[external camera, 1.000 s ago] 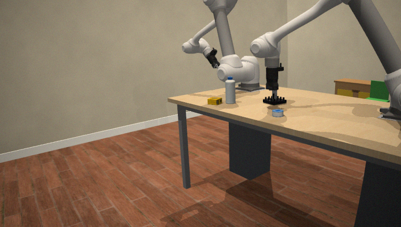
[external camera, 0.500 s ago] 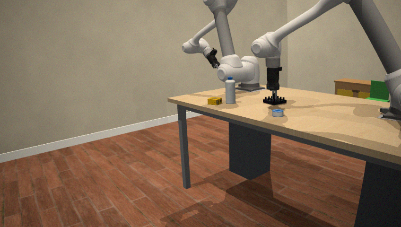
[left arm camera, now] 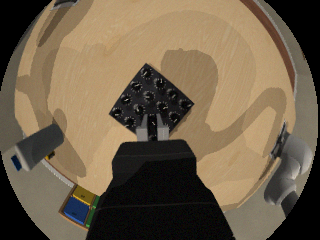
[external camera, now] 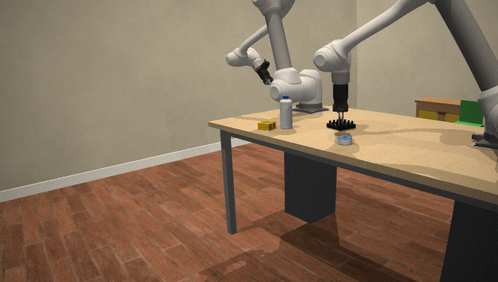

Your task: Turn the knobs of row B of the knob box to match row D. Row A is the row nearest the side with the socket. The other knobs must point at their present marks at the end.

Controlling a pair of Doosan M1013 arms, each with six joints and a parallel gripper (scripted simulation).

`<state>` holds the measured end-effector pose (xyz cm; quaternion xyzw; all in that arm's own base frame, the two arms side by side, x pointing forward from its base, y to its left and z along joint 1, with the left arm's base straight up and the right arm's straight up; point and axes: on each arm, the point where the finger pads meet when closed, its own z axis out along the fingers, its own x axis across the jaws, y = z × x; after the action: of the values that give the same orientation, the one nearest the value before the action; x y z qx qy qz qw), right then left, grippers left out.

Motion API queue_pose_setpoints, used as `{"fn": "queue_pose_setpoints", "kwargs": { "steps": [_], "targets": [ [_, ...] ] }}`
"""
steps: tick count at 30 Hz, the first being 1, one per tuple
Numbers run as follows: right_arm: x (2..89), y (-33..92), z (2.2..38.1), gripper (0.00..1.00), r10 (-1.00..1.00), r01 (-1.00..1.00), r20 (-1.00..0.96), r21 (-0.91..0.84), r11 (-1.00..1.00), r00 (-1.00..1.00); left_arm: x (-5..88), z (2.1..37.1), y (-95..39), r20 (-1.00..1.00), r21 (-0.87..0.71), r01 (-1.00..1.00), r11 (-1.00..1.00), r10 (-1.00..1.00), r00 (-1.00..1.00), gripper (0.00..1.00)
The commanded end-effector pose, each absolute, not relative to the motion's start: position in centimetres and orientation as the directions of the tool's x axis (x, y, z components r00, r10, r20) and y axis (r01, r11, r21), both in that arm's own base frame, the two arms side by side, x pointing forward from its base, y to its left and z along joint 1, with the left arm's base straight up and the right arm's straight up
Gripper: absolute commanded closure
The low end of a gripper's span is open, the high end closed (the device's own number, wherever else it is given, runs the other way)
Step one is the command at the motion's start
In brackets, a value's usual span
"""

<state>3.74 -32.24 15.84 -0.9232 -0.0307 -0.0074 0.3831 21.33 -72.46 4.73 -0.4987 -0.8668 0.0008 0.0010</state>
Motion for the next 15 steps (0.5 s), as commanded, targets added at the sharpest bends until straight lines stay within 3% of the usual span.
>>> {"fn": "queue_pose_setpoints", "kwargs": {
  "steps": [1, 15],
  "targets": [
    [3.75, -32.27, 15.88, 0.00, 0.051, 0.062, 0.038, -0.706, -0.705, 0.998, 21.34, 4.85, -72.52, -0.002, 0.000, 0.812, 0.583, 0.812, -0.583, 0.70],
    [3.75, -32.27, 15.88, 0.00, 0.051, 0.062, 0.038, -0.706, -0.705, 0.998, 21.34, 4.85, -72.52, -0.001, -0.001, 0.594, 0.804, 0.594, -0.804, 0.70]
  ]
}}
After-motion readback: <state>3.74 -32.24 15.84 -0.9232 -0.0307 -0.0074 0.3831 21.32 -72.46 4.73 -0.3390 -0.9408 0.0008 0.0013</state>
